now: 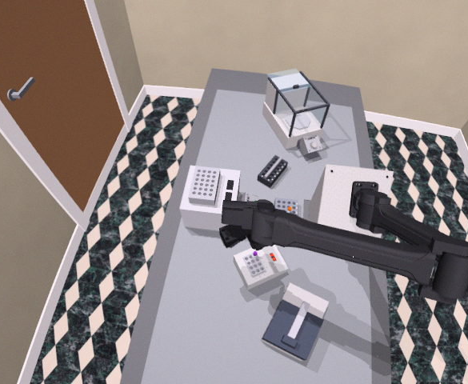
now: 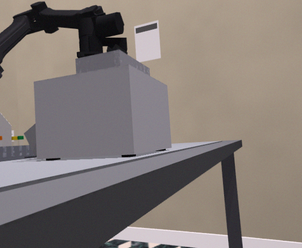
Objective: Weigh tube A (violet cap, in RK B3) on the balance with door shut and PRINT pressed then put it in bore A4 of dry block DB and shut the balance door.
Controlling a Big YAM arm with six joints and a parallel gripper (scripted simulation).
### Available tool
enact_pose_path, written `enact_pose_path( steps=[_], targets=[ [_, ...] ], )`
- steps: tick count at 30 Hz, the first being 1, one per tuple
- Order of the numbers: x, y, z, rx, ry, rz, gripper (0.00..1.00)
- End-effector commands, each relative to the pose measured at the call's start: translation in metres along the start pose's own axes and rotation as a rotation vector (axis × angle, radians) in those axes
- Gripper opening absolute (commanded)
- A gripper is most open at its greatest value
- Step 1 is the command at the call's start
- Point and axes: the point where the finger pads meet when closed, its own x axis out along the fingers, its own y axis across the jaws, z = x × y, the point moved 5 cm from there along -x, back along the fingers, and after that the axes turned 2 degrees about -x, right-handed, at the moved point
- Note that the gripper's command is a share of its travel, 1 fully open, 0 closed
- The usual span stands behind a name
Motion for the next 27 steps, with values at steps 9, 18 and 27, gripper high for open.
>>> enact_pose_path(
  steps=[9, 18, 27],
  targets=[
    [-0.031, 0.003, 0.014, -0.041, -0.032, -0.018, 0.30],
    [-0.045, 0.003, 0.014, -0.041, -0.031, -0.020, 0.30],
    [-0.059, 0.003, 0.014, -0.042, -0.030, -0.022, 0.30]
  ],
)
